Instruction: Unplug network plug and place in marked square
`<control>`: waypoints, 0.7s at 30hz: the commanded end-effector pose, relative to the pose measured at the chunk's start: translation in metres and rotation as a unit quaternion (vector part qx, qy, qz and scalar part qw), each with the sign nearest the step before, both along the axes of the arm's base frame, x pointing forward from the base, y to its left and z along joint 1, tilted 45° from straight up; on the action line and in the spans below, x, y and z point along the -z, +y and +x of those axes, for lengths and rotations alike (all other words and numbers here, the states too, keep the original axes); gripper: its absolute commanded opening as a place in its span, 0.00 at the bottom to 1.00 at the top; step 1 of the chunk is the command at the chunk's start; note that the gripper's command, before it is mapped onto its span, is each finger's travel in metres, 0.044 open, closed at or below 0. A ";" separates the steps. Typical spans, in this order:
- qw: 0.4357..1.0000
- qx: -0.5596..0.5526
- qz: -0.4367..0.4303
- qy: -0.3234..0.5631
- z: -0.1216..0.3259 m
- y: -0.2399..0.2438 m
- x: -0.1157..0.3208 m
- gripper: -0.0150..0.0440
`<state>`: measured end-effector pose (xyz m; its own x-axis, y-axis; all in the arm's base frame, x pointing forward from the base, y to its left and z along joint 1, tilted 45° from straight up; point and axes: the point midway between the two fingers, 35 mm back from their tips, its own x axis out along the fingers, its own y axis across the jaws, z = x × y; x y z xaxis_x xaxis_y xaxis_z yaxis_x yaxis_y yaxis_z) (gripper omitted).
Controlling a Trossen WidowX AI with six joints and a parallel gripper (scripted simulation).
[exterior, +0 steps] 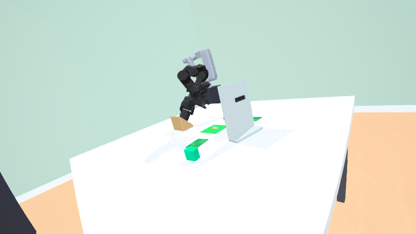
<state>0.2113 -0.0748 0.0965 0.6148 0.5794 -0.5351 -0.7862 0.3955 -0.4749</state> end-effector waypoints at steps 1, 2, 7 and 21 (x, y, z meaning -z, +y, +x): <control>1.000 0.000 -0.004 0.001 0.001 -0.010 -0.007 0.52; 1.000 0.000 -0.004 0.001 0.001 -0.012 -0.008 0.52; 1.000 0.000 -0.004 0.001 0.001 -0.022 -0.018 0.52; 1.000 0.000 -0.004 -0.001 -0.001 -0.049 -0.045 0.52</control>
